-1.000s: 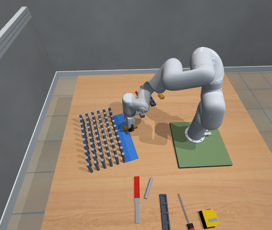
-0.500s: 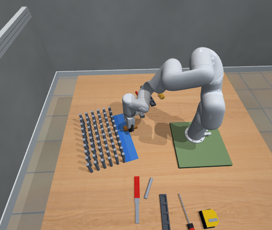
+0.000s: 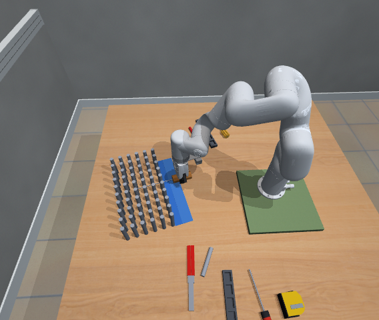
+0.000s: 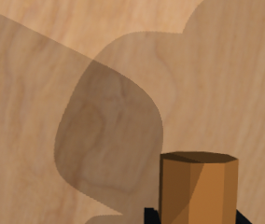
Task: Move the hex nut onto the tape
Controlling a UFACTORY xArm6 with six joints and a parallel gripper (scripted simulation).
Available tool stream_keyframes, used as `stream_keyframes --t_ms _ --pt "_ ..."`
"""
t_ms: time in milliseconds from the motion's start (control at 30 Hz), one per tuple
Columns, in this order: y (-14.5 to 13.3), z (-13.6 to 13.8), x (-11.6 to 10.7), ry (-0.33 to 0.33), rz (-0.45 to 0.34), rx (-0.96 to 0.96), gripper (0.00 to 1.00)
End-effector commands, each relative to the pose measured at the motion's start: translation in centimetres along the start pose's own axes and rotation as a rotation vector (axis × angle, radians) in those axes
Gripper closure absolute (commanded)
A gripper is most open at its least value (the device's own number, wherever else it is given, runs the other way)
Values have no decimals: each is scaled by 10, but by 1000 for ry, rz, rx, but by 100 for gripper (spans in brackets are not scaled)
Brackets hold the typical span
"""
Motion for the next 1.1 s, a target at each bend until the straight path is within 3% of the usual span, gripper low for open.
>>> stream_keyframes --t_ms 0,1067 --pt "0 -1 -1 2 -4 0 100" --pt "39 3 -1 2 -3 0 100"
Point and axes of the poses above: the point where the finger pads meet when closed, its own x axis out along the fingers, its own z axis across the jaws, y = z × x, the point moved 2 cm from there along -x, back along the fingers, and after that the axes turned 5 degrees about -x, right-handed, at the moved point
